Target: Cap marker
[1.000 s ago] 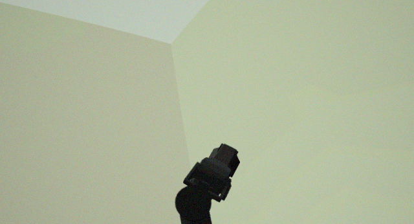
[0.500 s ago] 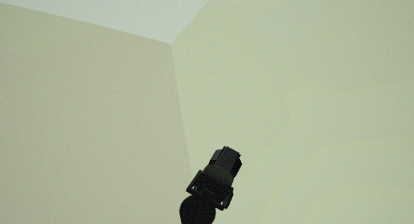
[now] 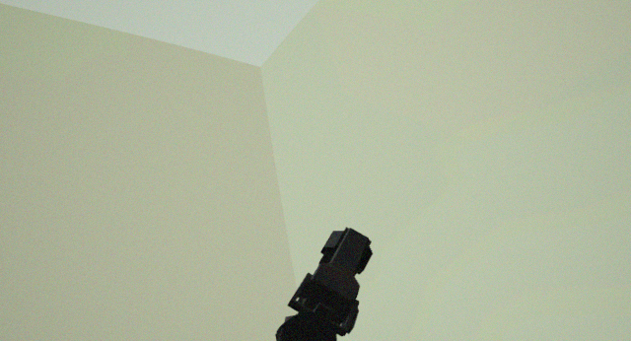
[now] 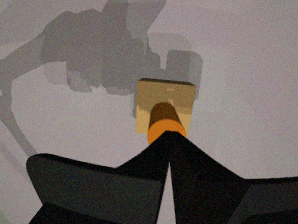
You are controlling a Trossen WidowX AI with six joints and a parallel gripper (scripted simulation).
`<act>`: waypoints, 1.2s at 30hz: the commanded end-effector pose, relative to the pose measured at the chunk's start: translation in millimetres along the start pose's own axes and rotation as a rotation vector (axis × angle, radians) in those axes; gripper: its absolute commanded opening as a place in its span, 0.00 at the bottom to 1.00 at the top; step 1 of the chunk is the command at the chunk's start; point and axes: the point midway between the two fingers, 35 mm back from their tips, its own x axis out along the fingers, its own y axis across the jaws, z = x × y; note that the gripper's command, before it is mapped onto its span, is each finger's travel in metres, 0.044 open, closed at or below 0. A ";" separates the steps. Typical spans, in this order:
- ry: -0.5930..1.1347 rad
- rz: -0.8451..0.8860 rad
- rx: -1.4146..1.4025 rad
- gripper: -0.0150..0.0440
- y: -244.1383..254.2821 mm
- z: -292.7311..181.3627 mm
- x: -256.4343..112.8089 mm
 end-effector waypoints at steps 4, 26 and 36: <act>0.000 0.000 0.000 0.25 0.0 0.0 0.0; 0.003 -0.004 0.003 0.61 -1.4 0.1 -89.7; 0.003 -0.004 0.003 1.00 -1.4 0.1 -89.7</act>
